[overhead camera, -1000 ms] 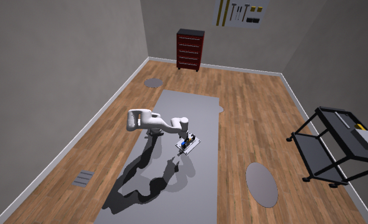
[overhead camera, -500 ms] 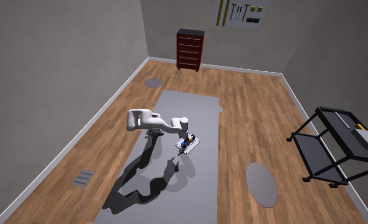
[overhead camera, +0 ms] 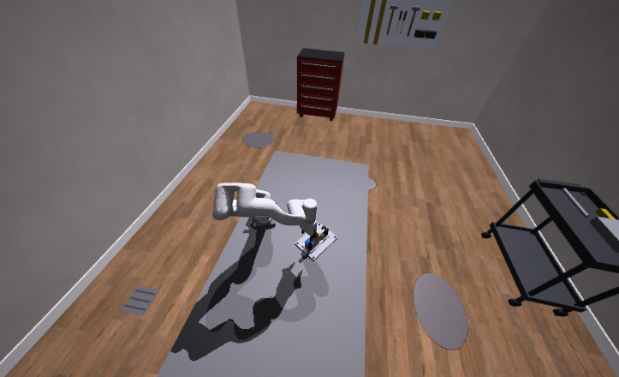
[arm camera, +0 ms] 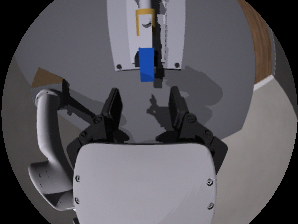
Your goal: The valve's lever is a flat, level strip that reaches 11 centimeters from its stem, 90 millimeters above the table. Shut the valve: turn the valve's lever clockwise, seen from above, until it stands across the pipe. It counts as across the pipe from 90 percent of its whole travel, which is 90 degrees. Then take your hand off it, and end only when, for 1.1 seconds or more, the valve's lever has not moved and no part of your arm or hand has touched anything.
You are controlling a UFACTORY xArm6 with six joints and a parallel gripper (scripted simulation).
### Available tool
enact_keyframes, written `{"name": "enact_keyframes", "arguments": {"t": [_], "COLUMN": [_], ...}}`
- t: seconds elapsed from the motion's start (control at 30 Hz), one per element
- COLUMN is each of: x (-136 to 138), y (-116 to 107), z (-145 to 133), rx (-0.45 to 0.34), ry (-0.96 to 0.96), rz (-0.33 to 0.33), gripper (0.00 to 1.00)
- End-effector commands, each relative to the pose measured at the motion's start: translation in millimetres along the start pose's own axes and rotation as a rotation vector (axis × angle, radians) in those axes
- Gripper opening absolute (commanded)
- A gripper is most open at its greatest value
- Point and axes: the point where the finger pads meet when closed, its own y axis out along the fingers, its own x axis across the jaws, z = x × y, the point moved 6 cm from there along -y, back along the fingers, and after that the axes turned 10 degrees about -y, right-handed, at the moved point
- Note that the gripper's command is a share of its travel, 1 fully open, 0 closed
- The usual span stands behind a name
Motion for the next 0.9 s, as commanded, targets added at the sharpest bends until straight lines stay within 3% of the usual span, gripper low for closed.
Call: {"name": "enact_keyframes", "arguments": {"t": [0.0, 0.87], "x": [1, 2], "y": [3, 41], "z": [0, 0], "rx": [0.001, 0.001], "ry": [0.001, 0.001], "rz": [-0.002, -0.002], "gripper": [0.68, 0.68]}}
